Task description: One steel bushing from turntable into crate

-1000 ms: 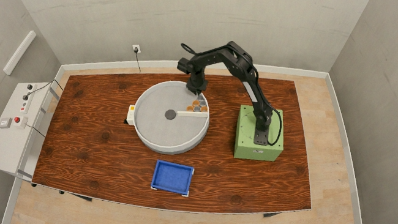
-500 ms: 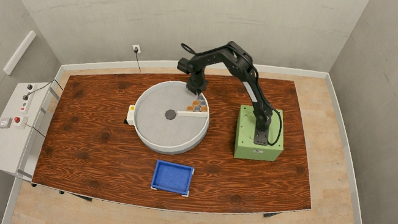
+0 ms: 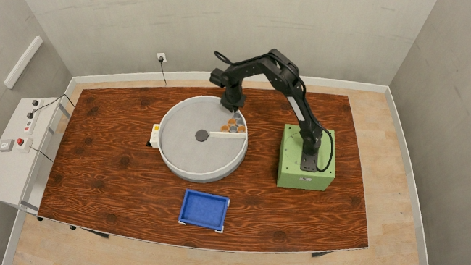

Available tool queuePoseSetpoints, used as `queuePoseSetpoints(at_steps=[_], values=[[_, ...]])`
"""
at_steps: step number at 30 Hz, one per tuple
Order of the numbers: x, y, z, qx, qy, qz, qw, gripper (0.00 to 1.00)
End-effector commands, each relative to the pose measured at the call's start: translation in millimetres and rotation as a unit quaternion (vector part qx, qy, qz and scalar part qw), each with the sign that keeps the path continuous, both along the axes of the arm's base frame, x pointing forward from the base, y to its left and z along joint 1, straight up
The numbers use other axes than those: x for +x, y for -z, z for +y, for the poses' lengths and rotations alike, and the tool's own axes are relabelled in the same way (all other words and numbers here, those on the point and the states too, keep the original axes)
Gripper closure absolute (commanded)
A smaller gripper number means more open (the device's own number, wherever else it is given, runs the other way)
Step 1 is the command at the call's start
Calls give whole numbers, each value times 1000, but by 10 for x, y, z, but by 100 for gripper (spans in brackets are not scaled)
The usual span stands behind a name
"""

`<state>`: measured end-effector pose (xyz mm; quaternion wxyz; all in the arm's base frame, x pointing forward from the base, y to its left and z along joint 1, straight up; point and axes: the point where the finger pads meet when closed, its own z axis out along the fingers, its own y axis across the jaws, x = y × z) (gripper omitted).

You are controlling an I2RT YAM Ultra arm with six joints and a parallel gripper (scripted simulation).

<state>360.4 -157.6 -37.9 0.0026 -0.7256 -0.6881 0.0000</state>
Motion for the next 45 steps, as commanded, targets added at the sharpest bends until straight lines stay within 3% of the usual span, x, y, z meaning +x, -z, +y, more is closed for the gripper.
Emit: queuePoseSetpoints(at_steps=[1, 21, 27, 45], values=[[141, -194, -43, -14, 0, -26, 1000, 85], [139, -193, -42, -14, 0, -26, 1000, 85], [25, -102, 12, -8, 0, -12, 1000, 85], [72, -139, -8, -10, 0, -19, 1000, 85]])
